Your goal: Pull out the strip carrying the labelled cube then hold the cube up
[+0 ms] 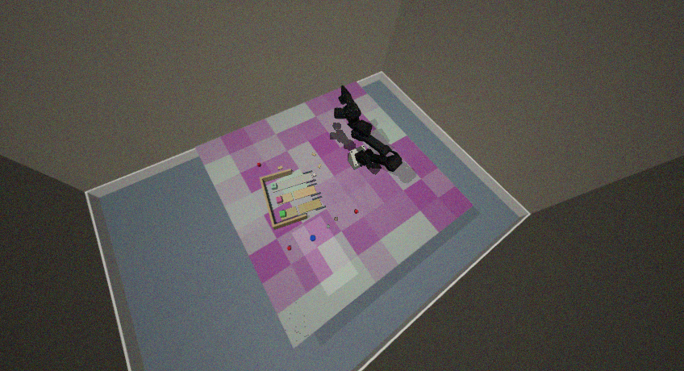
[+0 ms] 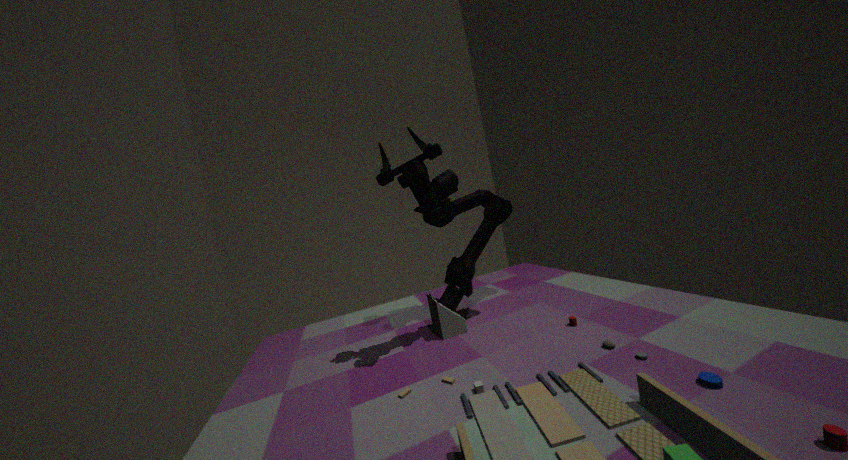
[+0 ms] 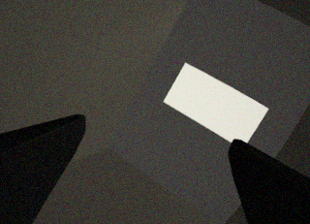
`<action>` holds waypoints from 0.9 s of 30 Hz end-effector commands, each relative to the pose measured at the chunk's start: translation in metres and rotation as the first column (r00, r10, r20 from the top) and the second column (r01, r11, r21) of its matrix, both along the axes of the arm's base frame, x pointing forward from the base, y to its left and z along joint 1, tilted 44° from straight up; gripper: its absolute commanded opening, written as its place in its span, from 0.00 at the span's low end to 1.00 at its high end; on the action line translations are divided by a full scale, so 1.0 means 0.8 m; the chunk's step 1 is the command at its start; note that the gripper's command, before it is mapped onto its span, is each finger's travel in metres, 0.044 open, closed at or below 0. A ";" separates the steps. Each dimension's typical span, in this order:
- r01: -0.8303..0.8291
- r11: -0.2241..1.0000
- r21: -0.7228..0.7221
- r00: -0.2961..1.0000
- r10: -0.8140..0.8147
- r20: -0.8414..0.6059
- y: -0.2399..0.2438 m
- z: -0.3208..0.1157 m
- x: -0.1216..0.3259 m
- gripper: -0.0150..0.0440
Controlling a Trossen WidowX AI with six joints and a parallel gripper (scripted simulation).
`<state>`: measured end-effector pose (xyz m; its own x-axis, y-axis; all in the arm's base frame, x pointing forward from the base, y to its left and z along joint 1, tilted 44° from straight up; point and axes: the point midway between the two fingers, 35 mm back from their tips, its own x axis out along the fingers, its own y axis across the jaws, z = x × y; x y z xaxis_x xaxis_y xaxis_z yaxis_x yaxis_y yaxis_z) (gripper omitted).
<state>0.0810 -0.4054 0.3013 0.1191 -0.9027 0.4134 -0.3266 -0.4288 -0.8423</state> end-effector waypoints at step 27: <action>-0.862 -0.441 0.251 0.463 -0.483 0.743 0.264 -0.217 0.267 0.93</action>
<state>0.2815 -0.2601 0.1456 0.9055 -0.2690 -0.3282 0.1557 0.9301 -0.3327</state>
